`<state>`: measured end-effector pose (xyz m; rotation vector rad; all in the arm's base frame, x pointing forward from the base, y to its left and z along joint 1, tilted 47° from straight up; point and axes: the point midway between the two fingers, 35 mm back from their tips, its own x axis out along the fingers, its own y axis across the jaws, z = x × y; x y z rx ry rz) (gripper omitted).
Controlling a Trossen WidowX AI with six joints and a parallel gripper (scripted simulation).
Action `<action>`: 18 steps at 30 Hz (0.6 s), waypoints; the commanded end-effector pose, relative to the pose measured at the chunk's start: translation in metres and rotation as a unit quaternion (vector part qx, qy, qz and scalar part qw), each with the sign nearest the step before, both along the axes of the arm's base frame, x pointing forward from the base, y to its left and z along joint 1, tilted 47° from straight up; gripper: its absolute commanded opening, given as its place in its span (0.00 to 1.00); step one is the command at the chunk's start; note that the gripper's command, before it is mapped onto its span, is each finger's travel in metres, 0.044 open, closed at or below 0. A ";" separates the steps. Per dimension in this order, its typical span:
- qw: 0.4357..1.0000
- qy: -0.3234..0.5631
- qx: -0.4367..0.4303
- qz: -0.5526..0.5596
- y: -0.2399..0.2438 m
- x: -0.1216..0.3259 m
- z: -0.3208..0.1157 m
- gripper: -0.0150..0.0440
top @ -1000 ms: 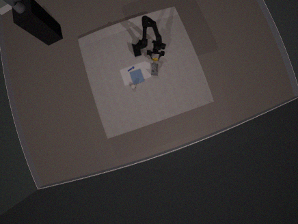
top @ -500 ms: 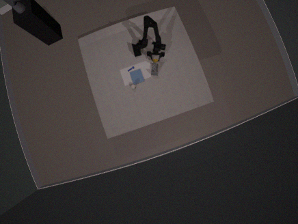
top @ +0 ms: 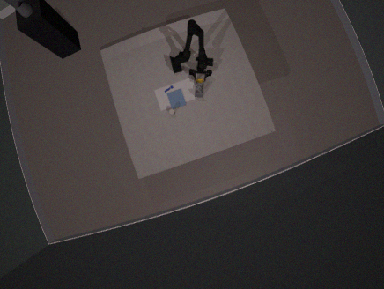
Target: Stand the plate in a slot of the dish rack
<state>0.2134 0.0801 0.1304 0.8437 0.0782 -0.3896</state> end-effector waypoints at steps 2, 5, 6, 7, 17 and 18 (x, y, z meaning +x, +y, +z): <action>1.000 0.001 -0.002 0.000 -0.003 0.006 -0.003 0.25; 1.000 0.000 -0.002 0.000 -0.003 0.008 -0.003 0.25; 1.000 0.000 -0.002 0.000 -0.004 0.008 -0.003 0.25; 1.000 0.000 -0.001 0.000 -0.004 0.009 -0.004 0.25; 1.000 -0.002 0.002 -0.001 0.007 0.015 -0.018 0.25; 1.000 -0.002 0.003 -0.001 0.009 0.015 -0.020 0.25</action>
